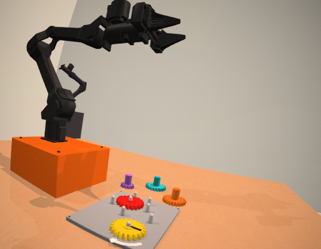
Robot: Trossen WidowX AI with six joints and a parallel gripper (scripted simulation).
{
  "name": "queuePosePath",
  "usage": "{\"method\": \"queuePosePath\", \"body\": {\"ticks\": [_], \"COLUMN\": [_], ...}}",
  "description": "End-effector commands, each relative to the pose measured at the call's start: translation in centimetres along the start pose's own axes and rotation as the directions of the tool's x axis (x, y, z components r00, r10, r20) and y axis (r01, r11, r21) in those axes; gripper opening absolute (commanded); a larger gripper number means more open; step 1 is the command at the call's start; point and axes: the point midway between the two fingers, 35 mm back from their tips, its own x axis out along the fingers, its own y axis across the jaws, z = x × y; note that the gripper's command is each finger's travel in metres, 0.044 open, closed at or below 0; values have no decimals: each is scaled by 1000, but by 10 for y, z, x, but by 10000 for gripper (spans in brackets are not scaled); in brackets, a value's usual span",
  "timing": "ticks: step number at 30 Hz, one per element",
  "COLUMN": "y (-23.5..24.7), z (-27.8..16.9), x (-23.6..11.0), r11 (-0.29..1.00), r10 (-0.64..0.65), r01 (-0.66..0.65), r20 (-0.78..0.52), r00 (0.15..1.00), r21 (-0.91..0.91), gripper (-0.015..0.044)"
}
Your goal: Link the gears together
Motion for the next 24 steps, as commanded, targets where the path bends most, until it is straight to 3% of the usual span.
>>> {"method": "queuePosePath", "body": {"ticks": [1,6,12,17,24], "y": [0,9,28,43,60], "z": [-2,-51,-130,-197,-289], "x": [2,39,71,79,63], "r11": [1000,999,996,994,994], "r10": [1,26,59,69,42], "r01": [-1,-14,-5,28,92], "r20": [-10,-268,-591,-800,-979], "r00": [1000,963,805,596,201], "r21": [2,47,94,106,61], "gripper": [426,440,440,440,440]}}
